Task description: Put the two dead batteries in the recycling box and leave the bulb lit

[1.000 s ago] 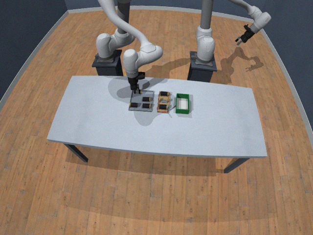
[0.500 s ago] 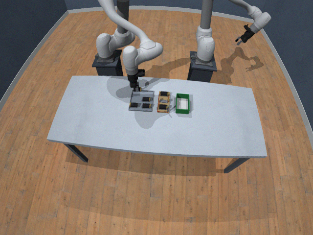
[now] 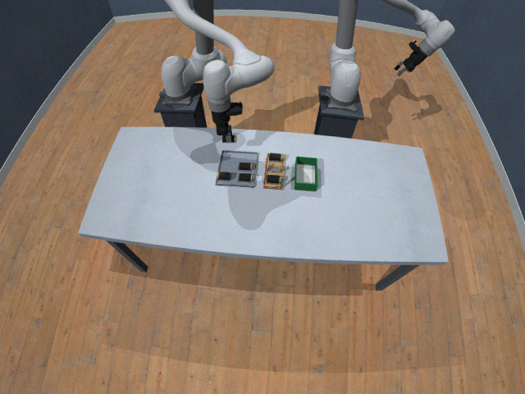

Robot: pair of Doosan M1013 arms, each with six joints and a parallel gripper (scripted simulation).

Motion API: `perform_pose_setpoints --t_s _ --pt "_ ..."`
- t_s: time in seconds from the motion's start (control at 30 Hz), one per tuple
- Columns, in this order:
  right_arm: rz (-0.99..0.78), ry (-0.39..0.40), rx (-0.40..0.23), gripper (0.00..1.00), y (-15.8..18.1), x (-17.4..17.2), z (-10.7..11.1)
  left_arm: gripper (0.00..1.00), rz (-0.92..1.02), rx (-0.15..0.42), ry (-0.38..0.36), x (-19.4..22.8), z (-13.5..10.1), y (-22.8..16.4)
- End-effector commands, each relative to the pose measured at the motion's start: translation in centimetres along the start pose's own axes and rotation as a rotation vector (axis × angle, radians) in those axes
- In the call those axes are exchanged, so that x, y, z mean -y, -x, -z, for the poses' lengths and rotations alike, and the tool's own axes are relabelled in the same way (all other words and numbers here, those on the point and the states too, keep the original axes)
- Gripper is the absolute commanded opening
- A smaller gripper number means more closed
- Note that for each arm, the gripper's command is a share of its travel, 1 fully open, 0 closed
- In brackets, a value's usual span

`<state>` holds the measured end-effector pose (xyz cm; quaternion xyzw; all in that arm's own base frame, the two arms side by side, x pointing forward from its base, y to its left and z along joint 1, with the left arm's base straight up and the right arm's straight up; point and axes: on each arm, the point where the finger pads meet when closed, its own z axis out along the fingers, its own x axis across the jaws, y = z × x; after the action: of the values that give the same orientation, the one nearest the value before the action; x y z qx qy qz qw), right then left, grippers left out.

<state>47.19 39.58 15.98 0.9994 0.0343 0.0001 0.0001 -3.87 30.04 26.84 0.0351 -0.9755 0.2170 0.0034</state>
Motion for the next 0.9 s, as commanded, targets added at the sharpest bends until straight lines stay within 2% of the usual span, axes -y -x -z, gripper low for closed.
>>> perform_pose_setpoints --t_s 0.0,0.53,0.87 --pt "0.001 -0.002 -0.001 0.57 -0.06 0.06 0.13 1.00 0.000 -0.001 0.001 -0.01 0.07 -0.02" --pt "0.109 -0.002 -0.002 0.57 -0.06 0.06 0.13 1.00 0.000 -0.001 0.001 -0.01 0.07 -0.02" --pt "0.351 -0.002 -0.002 0.57 -0.06 0.06 0.13 1.00 0.000 -0.001 0.001 -0.01 0.07 -0.02"
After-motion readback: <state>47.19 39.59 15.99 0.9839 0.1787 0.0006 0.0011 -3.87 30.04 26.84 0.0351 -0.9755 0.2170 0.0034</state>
